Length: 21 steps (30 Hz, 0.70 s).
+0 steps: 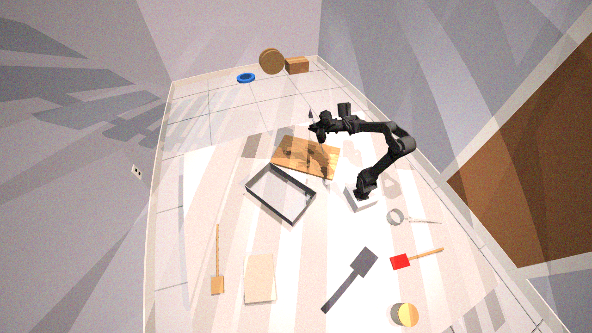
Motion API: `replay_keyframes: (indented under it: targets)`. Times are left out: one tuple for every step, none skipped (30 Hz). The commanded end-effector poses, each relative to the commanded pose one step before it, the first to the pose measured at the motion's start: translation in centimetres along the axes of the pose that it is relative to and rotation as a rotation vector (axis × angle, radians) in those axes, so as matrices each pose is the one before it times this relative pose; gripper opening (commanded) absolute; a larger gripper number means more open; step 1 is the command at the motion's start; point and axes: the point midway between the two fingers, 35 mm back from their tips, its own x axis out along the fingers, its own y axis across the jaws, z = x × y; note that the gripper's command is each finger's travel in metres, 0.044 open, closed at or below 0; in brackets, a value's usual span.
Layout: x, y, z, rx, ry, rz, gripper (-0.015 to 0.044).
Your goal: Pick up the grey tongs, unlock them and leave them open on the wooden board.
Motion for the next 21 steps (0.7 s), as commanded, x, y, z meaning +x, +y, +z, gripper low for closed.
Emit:
replay_keyframes:
  targets:
    - [-0.114, 0.071, 0.315, -0.0014, -0.01135, 0.00256, -0.015]
    - [0.0, 0.0, 0.0, 0.0, 0.0, 0.0, -0.015]
    - [0.0, 0.0, 0.0, 0.0, 0.0, 0.0, -0.015]
    - [0.039, -0.021, -0.014, 0.0012, 0.00266, -0.00022, -0.015]
    - [0.077, -0.04, -0.029, 0.0026, 0.00533, -0.00038, -0.015]
    - [0.116, -0.059, -0.044, 0.0039, 0.00805, -0.00056, -0.015]
    - [0.154, -0.077, -0.059, 0.0051, 0.01083, -0.00074, -0.015]
    - [0.189, -0.092, -0.072, 0.0061, 0.01343, -0.00089, -0.015]
    - [0.217, -0.101, -0.083, 0.0069, 0.01564, -0.001, -0.015]
    - [0.314, -0.015, -0.108, 0.0035, 0.01673, 0.00273, -0.015]
    - [0.227, -0.099, -0.087, 0.0069, 0.01691, -0.00103, -0.015]
    - [0.226, -0.094, -0.087, 0.0067, 0.01709, -0.001, -0.015]
    - [0.226, -0.089, -0.086, 0.0065, 0.01724, -0.00099, -0.015]
    - [0.225, -0.071, -0.081, 0.0063, 0.01711, -0.00086, -0.015]
    - [0.225, -0.067, -0.081, 0.0061, 0.01739, -0.00087, -0.015]
    - [0.239, -0.025, -0.088, 0.0054, 0.0177, 0.00004, -0.015]
    - [0.237, -0.02, -0.087, 0.0051, 0.01783, 0.00003, -0.015]
    - [0.214, -0.067, -0.082, 0.0052, 0.01787, -0.00098, -0.015]
    - [0.212, -0.063, -0.081, 0.005, 0.01802, -0.00097, -0.015]
    - [0.209, -0.058, -0.081, 0.0047, 0.01814, -0.00097, -0.015]
    - [0.22, -0.037, -0.071, 0.004, 0.01811, -0.00047, -0.015]
